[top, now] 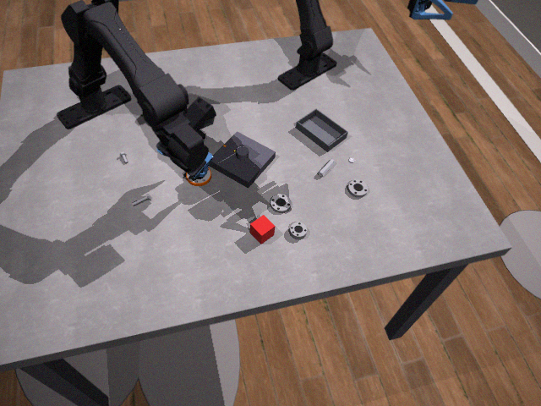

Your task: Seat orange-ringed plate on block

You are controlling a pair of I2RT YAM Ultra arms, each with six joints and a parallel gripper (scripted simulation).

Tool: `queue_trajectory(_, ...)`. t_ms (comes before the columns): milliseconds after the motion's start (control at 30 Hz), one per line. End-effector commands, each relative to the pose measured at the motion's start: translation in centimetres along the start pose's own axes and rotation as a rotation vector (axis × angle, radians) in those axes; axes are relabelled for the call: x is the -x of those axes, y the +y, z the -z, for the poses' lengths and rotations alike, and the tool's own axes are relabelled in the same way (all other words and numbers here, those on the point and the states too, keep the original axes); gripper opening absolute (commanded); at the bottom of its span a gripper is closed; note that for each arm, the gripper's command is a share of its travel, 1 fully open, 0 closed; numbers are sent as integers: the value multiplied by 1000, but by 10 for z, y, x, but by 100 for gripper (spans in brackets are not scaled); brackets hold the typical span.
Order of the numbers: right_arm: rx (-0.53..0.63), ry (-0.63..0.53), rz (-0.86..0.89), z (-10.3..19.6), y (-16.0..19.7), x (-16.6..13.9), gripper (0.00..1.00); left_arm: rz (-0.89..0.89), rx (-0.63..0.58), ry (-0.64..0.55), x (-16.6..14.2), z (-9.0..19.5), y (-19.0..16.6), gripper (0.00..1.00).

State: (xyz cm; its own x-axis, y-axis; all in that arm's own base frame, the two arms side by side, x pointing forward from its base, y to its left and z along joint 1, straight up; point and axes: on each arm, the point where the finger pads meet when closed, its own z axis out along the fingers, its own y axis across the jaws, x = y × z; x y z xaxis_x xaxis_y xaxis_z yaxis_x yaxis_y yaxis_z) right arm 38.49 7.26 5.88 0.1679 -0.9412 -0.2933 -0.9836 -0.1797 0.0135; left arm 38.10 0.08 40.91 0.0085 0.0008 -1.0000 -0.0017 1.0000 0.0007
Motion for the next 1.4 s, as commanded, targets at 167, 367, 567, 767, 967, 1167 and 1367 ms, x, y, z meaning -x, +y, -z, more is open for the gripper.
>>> queue_trajectory(167, -65, -2, 9, 26, -11, 10, 80, -11, -20, -38, 20, 4, -5, 100)
queue_trajectory(367, -100, -4, 33, 23, -16, 5, 80, -9, -19, -42, 21, 4, -5, 100)
queue_trajectory(567, -36, -10, 15, -3, -5, 8, 80, -9, -18, -42, 21, 4, -5, 100)
queue_trajectory(767, -31, -12, 12, -16, -6, 7, 80, -9, -18, -42, 21, 4, -5, 100)
queue_trajectory(967, -37, -12, 16, -14, -6, 10, 80, -9, -18, -42, 21, 4, -5, 100)
queue_trajectory(1167, -37, -15, 15, -30, -6, 9, 80, -9, -18, -42, 21, 4, -5, 100)
queue_trajectory(1367, -14, -19, 7, -47, -2, 7, 80, -9, -18, -42, 21, 4, -5, 100)
